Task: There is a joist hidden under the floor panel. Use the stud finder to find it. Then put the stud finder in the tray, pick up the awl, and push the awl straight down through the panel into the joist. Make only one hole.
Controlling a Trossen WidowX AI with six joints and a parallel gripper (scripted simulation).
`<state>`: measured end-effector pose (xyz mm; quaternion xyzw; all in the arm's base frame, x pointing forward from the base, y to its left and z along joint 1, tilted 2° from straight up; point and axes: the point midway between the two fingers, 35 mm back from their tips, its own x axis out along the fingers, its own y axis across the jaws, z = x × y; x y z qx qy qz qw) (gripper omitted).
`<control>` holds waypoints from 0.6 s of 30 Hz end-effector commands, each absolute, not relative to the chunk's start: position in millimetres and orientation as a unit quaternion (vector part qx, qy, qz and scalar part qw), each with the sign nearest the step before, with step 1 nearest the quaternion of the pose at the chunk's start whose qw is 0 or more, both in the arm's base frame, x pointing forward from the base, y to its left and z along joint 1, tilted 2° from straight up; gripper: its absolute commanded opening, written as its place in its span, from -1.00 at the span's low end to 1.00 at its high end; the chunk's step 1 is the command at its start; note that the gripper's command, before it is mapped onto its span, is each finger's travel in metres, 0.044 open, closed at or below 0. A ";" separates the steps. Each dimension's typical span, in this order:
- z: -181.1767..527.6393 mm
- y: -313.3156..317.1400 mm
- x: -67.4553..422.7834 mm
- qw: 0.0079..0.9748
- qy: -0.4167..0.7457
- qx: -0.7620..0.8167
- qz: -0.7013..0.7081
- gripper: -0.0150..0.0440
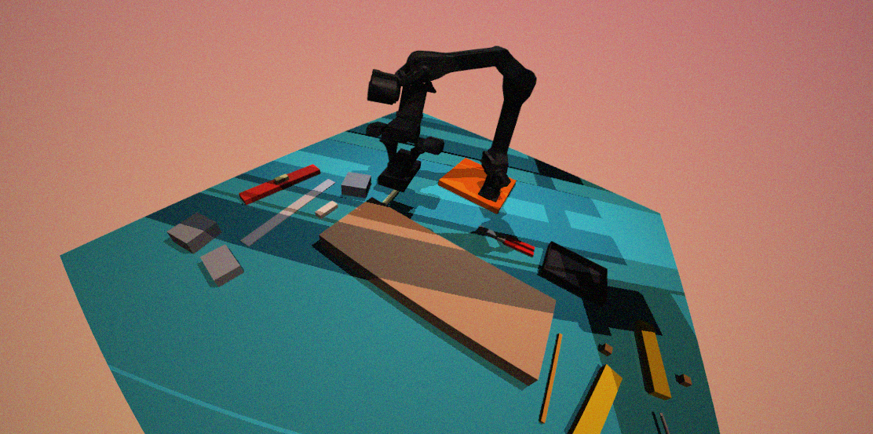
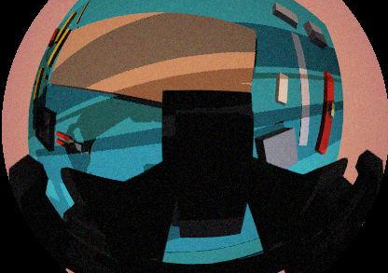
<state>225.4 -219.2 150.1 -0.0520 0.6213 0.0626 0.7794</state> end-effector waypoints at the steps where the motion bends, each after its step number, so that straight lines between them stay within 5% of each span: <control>1: 155.1 -224.5 252.3 0.784 0.618 -0.042 0.039 -0.49; 18: 153.1 -216.8 354.3 0.796 0.604 0.015 -0.034 -0.49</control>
